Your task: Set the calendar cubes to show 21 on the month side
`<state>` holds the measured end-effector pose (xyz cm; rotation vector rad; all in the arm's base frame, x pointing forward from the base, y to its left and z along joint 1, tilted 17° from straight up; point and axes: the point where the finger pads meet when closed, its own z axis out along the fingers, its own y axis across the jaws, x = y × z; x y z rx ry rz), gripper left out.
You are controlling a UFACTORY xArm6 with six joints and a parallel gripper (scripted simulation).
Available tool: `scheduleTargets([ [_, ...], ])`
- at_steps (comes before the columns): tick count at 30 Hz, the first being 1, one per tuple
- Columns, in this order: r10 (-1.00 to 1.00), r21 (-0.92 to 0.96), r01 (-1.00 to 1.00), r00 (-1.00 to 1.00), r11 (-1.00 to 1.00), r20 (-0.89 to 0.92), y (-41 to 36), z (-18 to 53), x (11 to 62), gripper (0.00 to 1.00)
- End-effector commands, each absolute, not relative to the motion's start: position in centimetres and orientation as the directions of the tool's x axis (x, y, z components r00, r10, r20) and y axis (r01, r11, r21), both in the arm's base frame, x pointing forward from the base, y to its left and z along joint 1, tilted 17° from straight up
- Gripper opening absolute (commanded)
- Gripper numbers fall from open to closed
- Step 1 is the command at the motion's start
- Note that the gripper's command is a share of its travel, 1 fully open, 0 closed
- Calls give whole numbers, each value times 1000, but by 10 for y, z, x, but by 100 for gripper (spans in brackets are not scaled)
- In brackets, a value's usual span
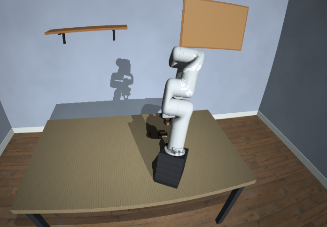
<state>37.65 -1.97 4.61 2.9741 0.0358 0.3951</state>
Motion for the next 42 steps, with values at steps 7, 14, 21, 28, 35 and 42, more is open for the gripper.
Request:
scheduleTargets([
  [7, 42, 140, 5, 965, -990, 261, -97, 49, 379, 29],
  [14, 42, 140, 5, 964, -990, 261, -98, 49, 379, 29],
  [21, 42, 140, 5, 964, -990, 261, -98, 49, 379, 29],
  [28, 42, 140, 5, 965, -990, 261, -98, 43, 381, 29],
  [35, 42, 140, 5, 965, -990, 261, -100, 34, 383, 29],
  [42, 42, 140, 5, 965, -990, 261, -102, 17, 388, 29],
])
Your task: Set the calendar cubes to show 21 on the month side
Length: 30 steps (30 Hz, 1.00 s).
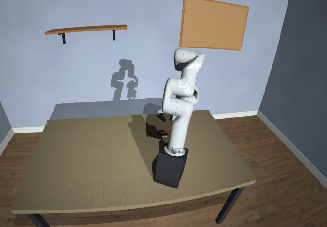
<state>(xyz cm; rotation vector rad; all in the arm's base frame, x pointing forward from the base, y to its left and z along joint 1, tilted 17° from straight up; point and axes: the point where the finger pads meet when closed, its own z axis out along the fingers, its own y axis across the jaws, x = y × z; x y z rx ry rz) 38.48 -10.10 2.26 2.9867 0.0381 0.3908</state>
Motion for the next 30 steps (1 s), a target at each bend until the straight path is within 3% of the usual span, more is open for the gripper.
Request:
scheduleTargets([
  [1, 42, 140, 5, 965, -990, 261, -103, 15, 389, 29],
  [30, 42, 140, 5, 965, -990, 261, -111, -40, 404, 29],
])
